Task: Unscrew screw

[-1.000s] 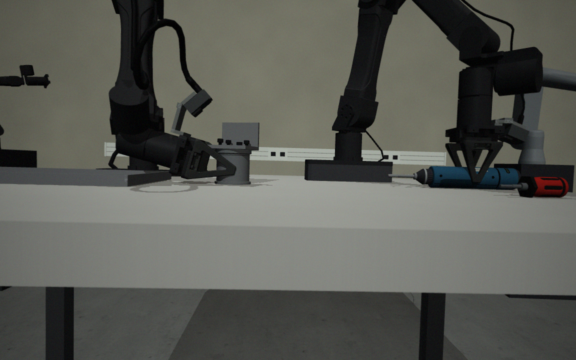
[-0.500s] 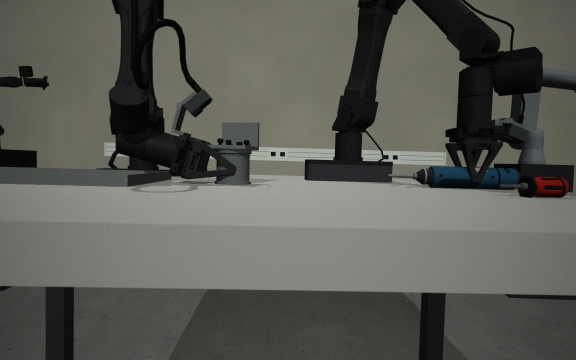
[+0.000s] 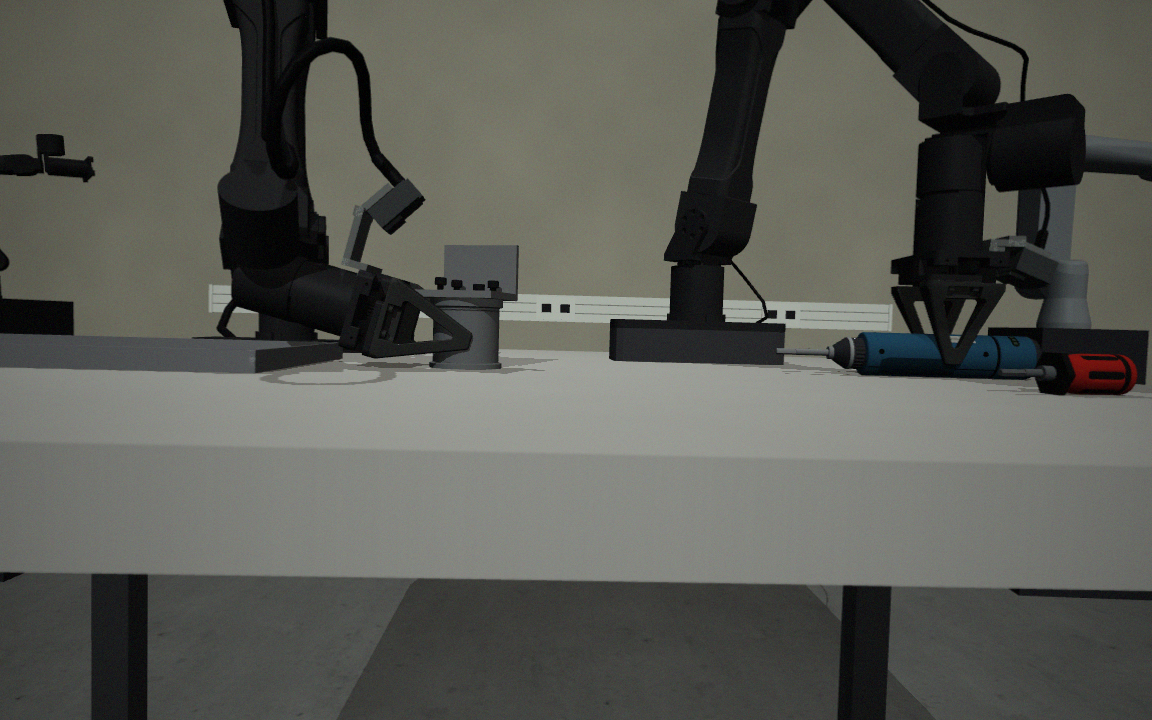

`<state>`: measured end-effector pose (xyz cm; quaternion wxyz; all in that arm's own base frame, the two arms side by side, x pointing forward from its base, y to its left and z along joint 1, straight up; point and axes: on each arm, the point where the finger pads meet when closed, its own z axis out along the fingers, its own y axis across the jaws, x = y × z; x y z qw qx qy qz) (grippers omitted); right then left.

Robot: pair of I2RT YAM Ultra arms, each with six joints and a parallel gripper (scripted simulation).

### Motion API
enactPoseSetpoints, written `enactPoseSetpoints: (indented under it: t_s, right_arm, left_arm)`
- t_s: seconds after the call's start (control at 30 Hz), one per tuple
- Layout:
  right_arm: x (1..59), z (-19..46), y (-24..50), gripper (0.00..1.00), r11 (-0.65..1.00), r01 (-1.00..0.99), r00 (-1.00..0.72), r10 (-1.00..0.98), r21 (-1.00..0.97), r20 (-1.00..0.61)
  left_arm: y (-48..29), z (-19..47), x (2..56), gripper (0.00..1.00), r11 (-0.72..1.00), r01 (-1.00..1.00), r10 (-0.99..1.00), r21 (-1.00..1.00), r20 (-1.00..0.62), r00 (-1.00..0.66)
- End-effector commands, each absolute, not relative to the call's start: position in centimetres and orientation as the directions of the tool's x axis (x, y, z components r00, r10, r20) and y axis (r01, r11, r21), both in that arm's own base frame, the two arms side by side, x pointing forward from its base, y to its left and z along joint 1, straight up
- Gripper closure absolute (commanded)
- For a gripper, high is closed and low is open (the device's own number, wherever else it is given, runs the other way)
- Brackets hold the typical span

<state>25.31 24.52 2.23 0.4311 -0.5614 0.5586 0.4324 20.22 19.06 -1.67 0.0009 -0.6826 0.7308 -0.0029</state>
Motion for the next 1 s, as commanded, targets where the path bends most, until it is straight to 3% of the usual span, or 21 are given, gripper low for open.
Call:
enactPoseSetpoints:
  t_s: [0.0,0.97]
  right_arm:
    - [25.26,2.5,24.65,0.41,-0.012,-1.0,0.012,-0.248,-0.009,-0.969]
    - [25.26,2.5,24.65,0.41,-0.012,-1.0,0.012,-0.248,-0.009,-0.969]
  left_arm:
    - [19.18,-1.44,20.51,0.56,0.074,-0.997,-0.997,-0.013,-0.009,-0.074]
    - [19.18,-1.44,20.51,0.58,0.074,-0.997,-0.997,-0.013,-0.009,-0.074]
